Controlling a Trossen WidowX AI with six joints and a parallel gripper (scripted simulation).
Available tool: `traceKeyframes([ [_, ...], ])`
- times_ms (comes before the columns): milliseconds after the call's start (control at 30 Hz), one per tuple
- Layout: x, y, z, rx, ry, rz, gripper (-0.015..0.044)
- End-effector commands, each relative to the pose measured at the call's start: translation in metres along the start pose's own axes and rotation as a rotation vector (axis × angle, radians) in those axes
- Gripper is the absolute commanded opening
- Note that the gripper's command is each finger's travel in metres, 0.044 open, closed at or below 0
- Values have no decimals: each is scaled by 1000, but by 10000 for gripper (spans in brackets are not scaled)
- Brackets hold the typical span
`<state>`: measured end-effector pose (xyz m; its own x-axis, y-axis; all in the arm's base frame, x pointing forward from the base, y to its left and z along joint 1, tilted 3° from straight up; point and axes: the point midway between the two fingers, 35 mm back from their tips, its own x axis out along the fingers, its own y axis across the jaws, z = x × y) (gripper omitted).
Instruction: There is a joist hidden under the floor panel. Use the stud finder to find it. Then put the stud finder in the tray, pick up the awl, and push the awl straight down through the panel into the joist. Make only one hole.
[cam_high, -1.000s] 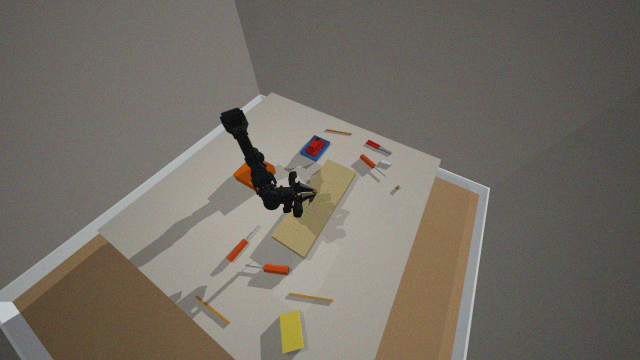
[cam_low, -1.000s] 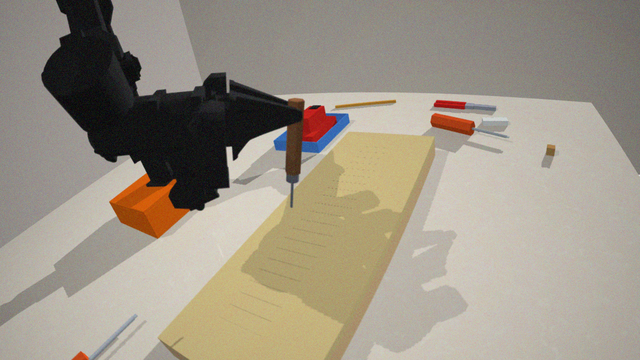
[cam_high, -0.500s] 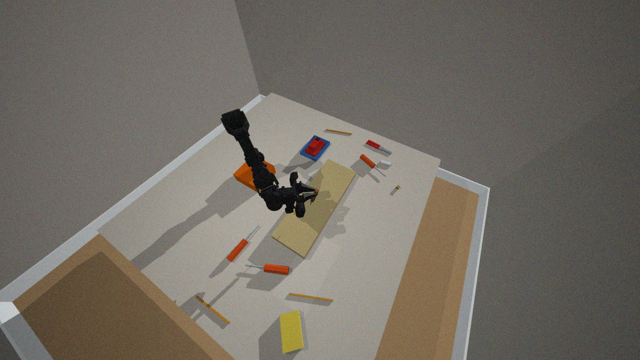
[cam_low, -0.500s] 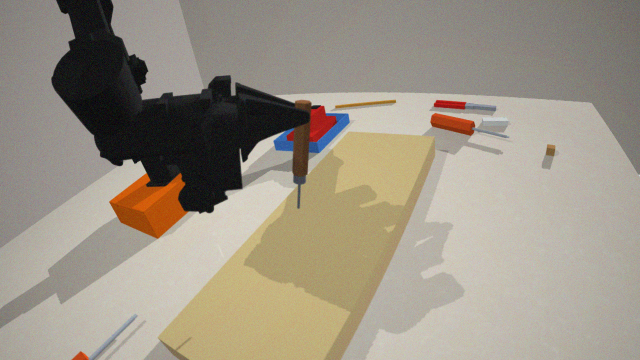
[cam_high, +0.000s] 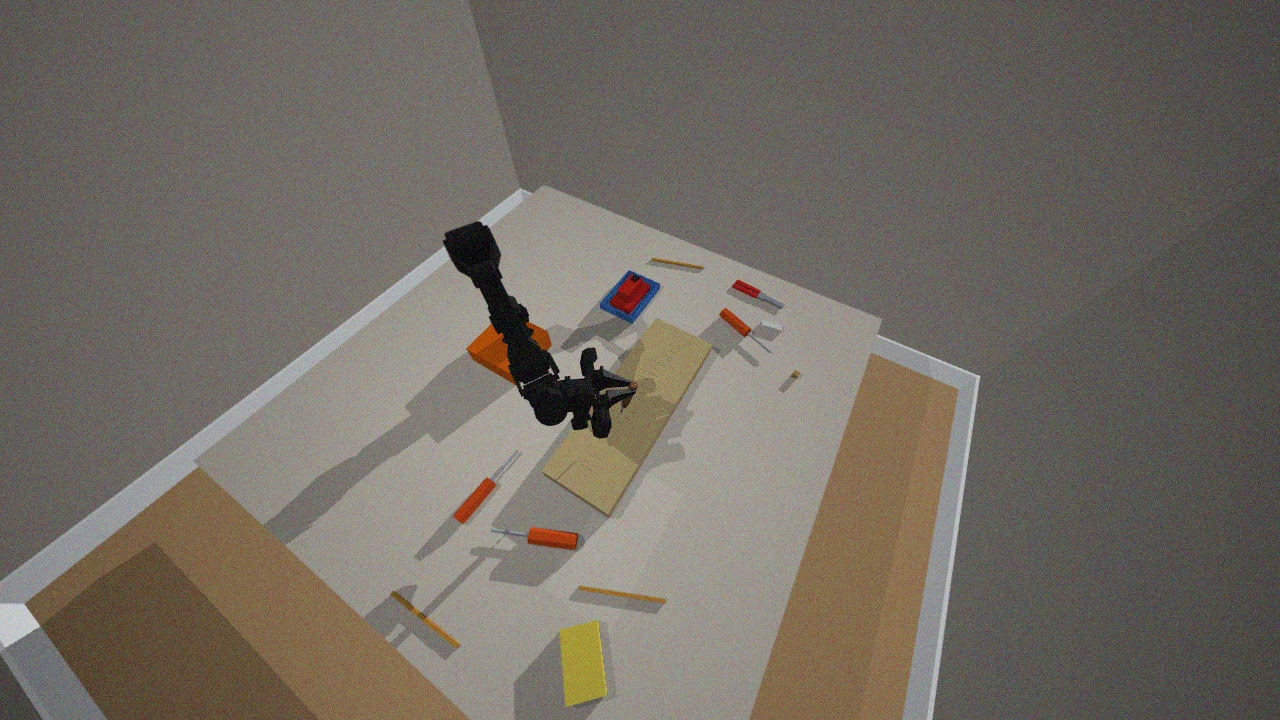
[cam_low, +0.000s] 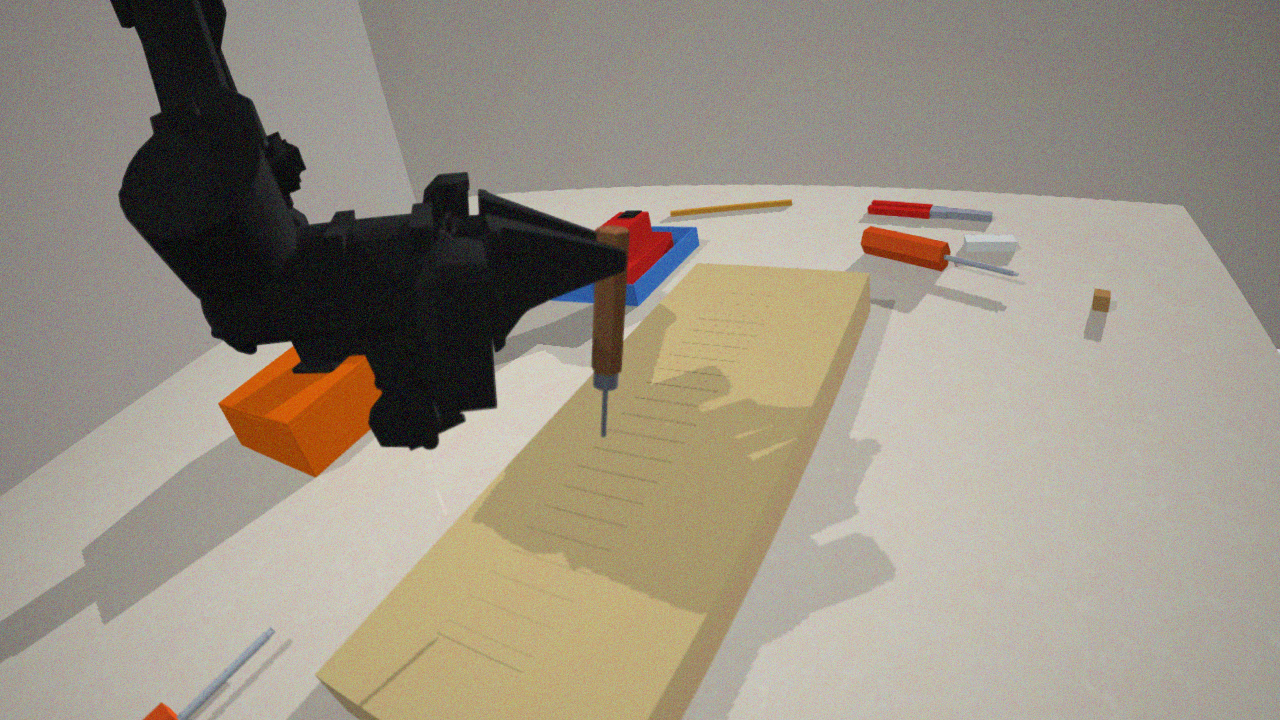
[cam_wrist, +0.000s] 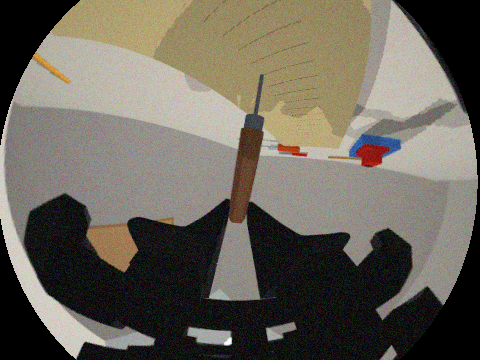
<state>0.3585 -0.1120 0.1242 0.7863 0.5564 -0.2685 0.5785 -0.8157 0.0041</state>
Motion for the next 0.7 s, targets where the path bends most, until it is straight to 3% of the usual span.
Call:
traceKeyframes([
  [0,1,-1,4,-3,5,-5,0],
  [667,5,-1,21,-3,4,-5,0],
])
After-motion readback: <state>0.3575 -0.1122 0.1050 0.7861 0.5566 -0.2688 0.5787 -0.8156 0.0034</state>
